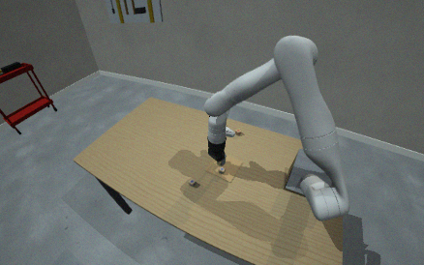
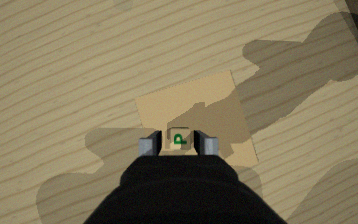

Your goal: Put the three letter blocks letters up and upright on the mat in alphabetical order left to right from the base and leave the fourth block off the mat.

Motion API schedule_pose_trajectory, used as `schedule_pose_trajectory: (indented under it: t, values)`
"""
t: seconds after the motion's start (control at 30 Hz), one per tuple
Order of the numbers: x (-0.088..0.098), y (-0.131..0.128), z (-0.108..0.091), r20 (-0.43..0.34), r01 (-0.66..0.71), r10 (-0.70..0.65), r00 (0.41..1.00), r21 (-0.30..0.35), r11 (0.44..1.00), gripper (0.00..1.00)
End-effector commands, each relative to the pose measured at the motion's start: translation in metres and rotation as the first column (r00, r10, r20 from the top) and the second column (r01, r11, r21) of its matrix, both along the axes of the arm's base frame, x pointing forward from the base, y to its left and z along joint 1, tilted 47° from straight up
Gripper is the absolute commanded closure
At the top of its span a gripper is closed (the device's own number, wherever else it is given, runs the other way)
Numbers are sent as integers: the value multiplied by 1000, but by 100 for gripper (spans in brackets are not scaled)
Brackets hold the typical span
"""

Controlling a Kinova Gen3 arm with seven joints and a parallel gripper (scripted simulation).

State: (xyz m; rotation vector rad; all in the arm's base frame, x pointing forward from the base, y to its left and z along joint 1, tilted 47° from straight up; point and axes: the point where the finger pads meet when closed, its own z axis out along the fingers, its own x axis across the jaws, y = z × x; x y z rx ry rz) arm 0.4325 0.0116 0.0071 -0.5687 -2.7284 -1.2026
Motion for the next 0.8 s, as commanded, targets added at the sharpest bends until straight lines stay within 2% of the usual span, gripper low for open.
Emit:
schedule_pose_trajectory:
  t: [0.0, 0.77]
  values:
    - [-2, 7, -6, -9, 1, -1, 1000, 0, 1000, 16]
    - [-2, 11, -11, -13, -2, 2, 1000, 0, 1000, 16]
